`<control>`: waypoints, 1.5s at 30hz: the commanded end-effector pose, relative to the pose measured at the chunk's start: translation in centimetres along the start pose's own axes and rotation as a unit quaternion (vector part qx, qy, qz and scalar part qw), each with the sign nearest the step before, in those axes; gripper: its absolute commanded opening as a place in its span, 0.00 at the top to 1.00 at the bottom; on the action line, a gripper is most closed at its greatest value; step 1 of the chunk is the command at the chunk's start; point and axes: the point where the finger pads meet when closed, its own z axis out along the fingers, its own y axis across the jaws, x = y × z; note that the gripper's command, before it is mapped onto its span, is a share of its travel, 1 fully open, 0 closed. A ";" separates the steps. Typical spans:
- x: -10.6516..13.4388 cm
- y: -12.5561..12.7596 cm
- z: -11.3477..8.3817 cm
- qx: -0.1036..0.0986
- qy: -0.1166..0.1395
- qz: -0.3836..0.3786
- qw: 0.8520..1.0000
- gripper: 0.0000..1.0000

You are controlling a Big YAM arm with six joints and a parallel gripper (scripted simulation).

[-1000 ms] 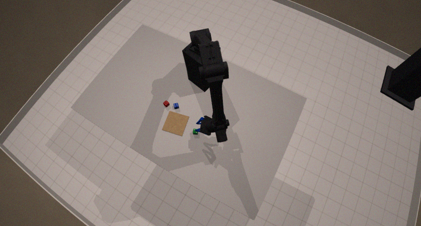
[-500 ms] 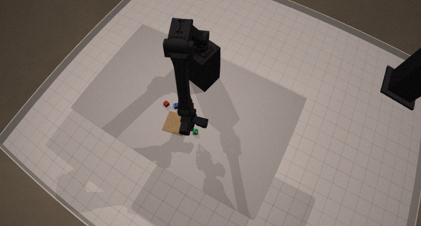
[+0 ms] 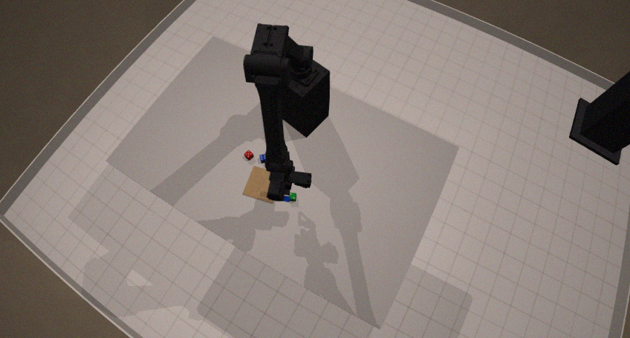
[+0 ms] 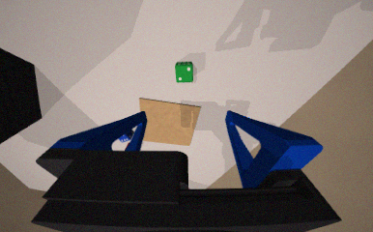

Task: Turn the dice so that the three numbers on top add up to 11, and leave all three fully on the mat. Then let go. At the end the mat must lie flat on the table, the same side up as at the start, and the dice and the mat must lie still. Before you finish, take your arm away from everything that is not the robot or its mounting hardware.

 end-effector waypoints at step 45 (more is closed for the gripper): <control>-2.5 -0.9 2.7 0.009 -0.008 0.647 0.762 0.00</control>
